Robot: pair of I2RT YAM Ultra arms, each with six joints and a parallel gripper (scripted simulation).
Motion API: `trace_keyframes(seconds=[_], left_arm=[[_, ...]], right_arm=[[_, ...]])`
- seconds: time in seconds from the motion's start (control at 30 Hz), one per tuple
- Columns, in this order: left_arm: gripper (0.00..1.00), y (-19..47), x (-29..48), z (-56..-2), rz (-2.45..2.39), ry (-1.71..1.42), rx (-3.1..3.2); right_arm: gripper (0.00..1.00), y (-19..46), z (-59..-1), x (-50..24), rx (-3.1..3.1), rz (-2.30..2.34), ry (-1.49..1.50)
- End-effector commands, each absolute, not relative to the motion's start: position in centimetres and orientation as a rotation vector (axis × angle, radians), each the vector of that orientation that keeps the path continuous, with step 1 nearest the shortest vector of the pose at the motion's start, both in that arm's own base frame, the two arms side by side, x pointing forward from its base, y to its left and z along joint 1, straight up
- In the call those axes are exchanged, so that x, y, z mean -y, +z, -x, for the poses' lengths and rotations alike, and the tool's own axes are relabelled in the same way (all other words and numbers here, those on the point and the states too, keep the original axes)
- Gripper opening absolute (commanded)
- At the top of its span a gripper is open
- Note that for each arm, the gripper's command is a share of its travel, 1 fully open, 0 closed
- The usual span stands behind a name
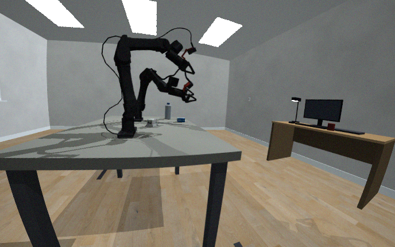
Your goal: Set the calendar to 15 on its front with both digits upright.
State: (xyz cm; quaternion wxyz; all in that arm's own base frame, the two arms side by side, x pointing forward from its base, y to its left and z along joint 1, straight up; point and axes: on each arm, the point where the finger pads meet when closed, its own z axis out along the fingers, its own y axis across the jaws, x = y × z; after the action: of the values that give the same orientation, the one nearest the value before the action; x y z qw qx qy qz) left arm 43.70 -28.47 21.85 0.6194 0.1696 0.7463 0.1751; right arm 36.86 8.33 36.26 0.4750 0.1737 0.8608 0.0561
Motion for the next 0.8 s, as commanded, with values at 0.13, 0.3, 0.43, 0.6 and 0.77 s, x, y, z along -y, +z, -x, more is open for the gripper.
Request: trace_keyframes(seconds=[0.13,0.3,0.43,0.6,0.77], left_arm=[[1.0,22.6,28.5,-43.7,-0.376,0.393,-1.706],[1.0,22.6,28.5,-43.7,-0.376,0.393,-1.706],[1.0,22.6,28.5,-43.7,-0.376,0.393,-1.706],[1.0,22.6,28.5,-43.7,-0.376,0.393,-1.706],[1.0,22.6,28.5,-43.7,-0.376,0.393,-1.706]], right_arm=[[1.0,43.7,-35.3,-18.7,-1.926,-0.025,0.468],[1.0,45.5,-33.5,-22.2,-1.865,0.118,0.566],[1.0,48.4,-29.4,-27.0,-1.758,0.328,0.706],[1.0,49.8,-25.1,-32.1,-1.644,0.578,0.802],[1.0,51.7,-19.7,-35.9,-1.481,0.804,0.898]])
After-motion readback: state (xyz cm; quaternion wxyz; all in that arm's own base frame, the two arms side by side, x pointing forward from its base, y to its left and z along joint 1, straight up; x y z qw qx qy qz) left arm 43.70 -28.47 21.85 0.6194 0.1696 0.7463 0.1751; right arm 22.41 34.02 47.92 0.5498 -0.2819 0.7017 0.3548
